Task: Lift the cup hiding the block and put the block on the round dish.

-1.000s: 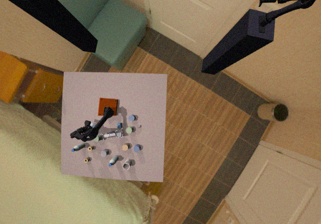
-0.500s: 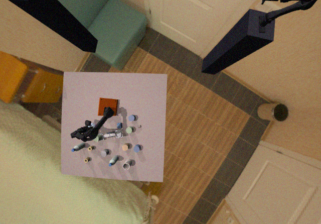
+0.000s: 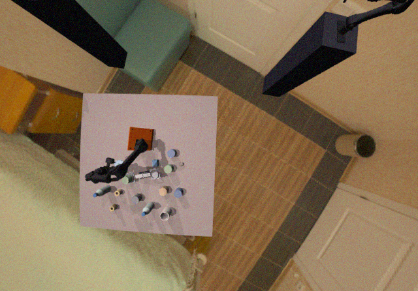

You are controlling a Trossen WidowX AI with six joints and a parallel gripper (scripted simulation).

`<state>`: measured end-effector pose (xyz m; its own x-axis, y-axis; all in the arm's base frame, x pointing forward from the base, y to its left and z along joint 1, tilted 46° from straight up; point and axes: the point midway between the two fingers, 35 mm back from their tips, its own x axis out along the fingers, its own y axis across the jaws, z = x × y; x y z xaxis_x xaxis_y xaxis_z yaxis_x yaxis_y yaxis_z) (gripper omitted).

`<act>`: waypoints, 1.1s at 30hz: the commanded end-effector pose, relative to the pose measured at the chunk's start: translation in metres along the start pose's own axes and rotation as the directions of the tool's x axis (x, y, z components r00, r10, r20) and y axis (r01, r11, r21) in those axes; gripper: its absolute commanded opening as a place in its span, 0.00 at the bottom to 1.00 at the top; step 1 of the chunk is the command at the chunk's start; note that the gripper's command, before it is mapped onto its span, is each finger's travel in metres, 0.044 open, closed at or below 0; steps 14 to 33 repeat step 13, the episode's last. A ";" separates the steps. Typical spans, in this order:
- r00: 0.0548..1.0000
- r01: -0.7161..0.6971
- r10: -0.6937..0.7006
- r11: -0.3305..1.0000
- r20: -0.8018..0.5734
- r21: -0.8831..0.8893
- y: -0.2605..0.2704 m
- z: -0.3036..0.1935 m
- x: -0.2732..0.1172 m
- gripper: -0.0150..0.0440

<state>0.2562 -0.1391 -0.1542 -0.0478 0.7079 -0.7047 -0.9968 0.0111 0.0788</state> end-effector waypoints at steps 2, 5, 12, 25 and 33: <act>1.000 0.001 -0.001 1.000 -0.001 0.005 0.004 -0.001 -0.035 1.00; 1.000 0.001 -0.001 1.000 0.000 0.005 0.004 0.000 -0.037 1.00; 1.000 0.001 -0.001 1.000 0.000 0.005 0.004 0.000 -0.037 1.00; 1.000 0.001 -0.001 1.000 0.000 0.005 0.004 0.000 -0.037 1.00; 1.000 0.001 -0.001 1.000 0.000 0.005 0.004 0.000 -0.037 1.00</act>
